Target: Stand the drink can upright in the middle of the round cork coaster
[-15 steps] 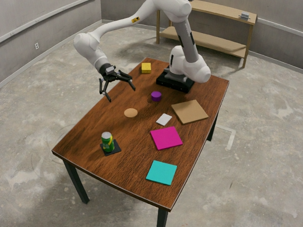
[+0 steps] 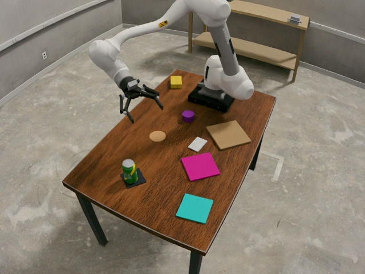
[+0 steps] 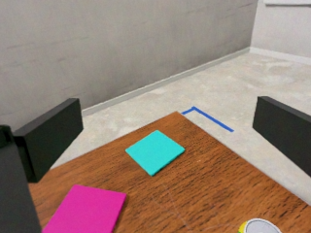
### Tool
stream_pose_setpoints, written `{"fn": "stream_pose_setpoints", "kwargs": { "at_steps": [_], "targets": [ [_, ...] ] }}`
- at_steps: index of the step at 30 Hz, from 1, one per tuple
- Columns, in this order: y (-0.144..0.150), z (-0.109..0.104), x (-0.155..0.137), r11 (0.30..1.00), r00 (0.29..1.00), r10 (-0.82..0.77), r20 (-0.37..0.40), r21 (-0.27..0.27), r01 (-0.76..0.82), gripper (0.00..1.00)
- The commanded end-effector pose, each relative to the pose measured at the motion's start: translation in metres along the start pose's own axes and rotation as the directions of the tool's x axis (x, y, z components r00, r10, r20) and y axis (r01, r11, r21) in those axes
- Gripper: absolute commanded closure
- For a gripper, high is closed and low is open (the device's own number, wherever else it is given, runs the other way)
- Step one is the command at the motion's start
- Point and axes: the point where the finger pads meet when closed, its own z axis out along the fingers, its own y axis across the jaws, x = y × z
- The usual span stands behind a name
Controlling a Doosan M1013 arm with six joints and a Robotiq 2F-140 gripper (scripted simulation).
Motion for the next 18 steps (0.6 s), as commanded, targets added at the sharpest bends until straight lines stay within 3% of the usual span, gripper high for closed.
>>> {"fn": "stream_pose_setpoints", "kwargs": {
  "at_steps": [1, 6, 8, 12, 16, 18],
  "targets": [
    [0.0, 0.0, 0.001, 1.0, 1.0, -0.002, -0.001, 0.0, 0.002, 0.0],
    [-0.002, 0.007, -0.007, 1.0, 0.999, -0.014, 0.04, 0.024, 0.013, 0.0],
    [-0.004, 0.019, -0.024, 0.997, 0.992, -0.042, 0.119, 0.07, 0.034, 0.0],
    [-0.001, 0.046, -0.083, 0.974, 0.918, -0.165, 0.36, 0.207, 0.094, 0.0],
    [0.038, 0.053, -0.139, 0.945, 0.804, -0.288, 0.52, 0.29, 0.15, 0.0],
    [0.053, 0.052, -0.148, 0.936, 0.768, -0.319, 0.555, 0.31, 0.165, 0.0]
  ]
}}
